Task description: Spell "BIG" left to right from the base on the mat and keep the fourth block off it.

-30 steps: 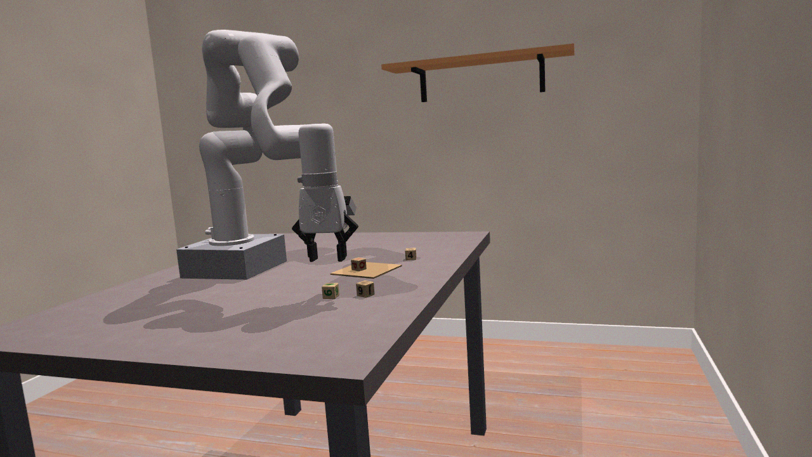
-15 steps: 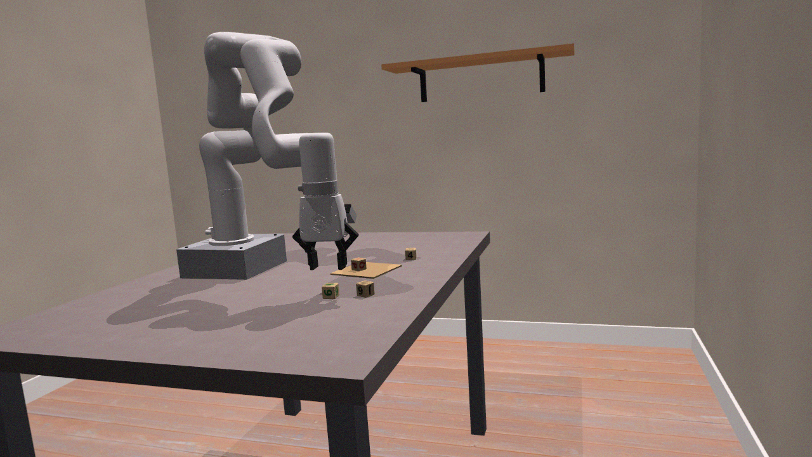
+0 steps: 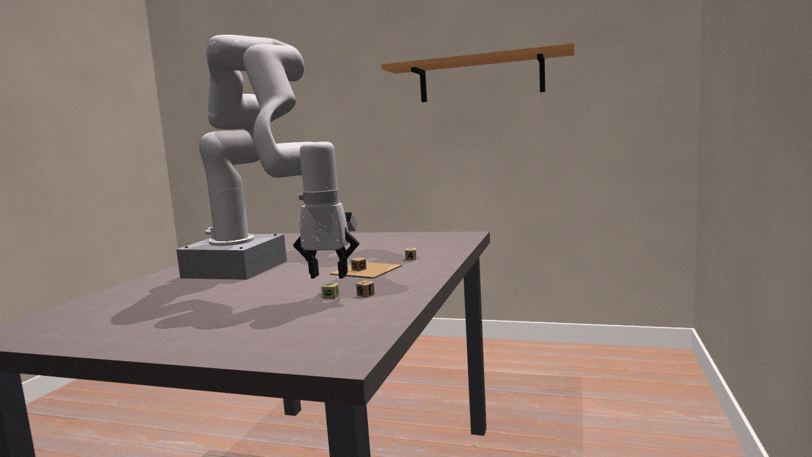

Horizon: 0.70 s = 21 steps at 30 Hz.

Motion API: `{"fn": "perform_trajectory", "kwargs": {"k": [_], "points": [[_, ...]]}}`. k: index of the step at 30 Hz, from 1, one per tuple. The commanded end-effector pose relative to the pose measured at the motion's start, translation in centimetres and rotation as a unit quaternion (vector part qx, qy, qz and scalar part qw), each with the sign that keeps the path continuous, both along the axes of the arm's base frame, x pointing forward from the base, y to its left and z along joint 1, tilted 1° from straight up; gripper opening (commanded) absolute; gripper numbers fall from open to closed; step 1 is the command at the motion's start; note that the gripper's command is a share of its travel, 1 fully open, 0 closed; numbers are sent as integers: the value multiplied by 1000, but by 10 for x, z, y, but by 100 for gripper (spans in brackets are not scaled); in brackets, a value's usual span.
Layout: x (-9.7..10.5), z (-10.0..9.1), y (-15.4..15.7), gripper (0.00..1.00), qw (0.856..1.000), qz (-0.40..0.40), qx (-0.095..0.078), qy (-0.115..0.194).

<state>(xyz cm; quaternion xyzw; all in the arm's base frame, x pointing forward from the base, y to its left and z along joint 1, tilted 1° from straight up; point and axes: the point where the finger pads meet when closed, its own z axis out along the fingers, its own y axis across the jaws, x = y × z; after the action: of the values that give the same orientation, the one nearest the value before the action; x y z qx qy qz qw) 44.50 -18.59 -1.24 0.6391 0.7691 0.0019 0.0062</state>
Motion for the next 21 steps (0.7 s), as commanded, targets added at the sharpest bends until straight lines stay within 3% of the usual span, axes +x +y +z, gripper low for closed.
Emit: {"fn": "perform_trajectory", "kwargs": {"k": [1, 21], "points": [[1, -1, -1, 69, 1000, 0, -1, -2], [1, -7, -1, 69, 1000, 0, -1, -2]]}}
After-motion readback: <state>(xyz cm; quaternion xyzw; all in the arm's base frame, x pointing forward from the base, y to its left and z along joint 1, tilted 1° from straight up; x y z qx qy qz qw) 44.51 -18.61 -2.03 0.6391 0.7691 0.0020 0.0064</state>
